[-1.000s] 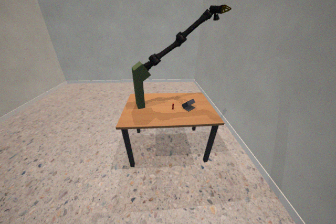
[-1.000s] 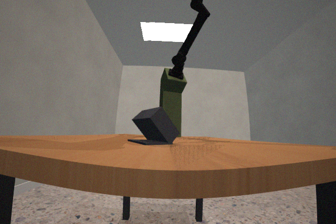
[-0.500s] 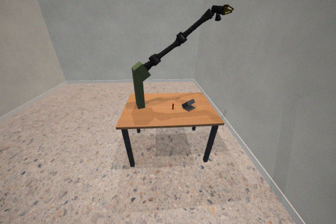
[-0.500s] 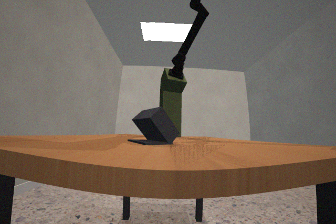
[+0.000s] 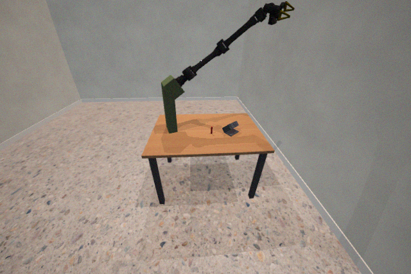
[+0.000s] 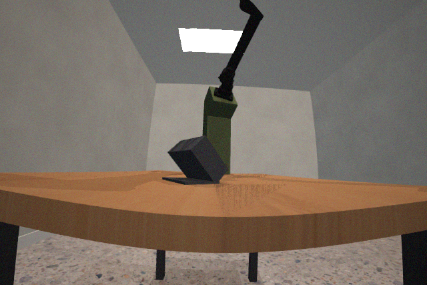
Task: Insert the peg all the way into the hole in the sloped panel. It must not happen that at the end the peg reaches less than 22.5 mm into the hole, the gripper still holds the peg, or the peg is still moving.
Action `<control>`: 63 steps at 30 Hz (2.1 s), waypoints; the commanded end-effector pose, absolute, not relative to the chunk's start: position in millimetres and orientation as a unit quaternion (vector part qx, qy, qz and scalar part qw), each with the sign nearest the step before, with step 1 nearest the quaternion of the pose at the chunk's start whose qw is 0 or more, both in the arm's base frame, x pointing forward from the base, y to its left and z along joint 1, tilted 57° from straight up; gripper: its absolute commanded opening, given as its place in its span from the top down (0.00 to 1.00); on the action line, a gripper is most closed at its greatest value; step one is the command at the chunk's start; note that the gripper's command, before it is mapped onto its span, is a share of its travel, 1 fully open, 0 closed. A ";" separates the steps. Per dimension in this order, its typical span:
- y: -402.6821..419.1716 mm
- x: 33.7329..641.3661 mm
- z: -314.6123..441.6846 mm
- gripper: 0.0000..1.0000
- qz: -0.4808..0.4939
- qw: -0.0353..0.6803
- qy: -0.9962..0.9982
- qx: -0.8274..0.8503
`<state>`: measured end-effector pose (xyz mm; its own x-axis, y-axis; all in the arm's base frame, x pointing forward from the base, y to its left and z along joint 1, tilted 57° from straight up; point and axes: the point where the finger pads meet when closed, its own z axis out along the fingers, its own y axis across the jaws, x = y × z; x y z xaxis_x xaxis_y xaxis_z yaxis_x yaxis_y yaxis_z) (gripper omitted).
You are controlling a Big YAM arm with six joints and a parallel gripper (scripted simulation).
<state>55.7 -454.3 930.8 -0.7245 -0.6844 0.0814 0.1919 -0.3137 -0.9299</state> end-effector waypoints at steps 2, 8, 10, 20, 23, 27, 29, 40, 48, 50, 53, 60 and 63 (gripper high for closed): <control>-483.9 73.8 907.6 0.00 -0.751 0.329 0.526 -0.226; -503.3 93.8 886.1 0.00 -0.731 0.358 0.537 -0.219; -515.0 104.4 872.9 0.00 -0.720 0.373 0.544 -0.215; -574.1 166.9 791.4 0.00 -0.653 0.443 0.584 -0.193; -574.3 173.6 786.5 0.00 -0.647 0.448 0.585 -0.193; -579.7 201.2 760.9 0.00 -0.623 0.471 0.595 -0.188; -584.8 215.8 744.4 0.00 -0.609 0.483 0.602 -0.185; -604.9 286.4 656.0 0.00 -0.535 0.527 0.639 -0.168; -592.1 346.0 590.8 0.00 -0.476 0.557 0.662 -0.160; -593.4 363.2 563.5 0.00 -0.455 0.562 0.673 -0.155; -585.2 385.3 535.1 0.00 -0.430 0.571 0.683 -0.152; -561.7 417.7 498.4 0.00 -0.394 0.583 0.695 -0.149; -548.6 437.5 469.6 0.00 -0.368 0.588 0.705 -0.146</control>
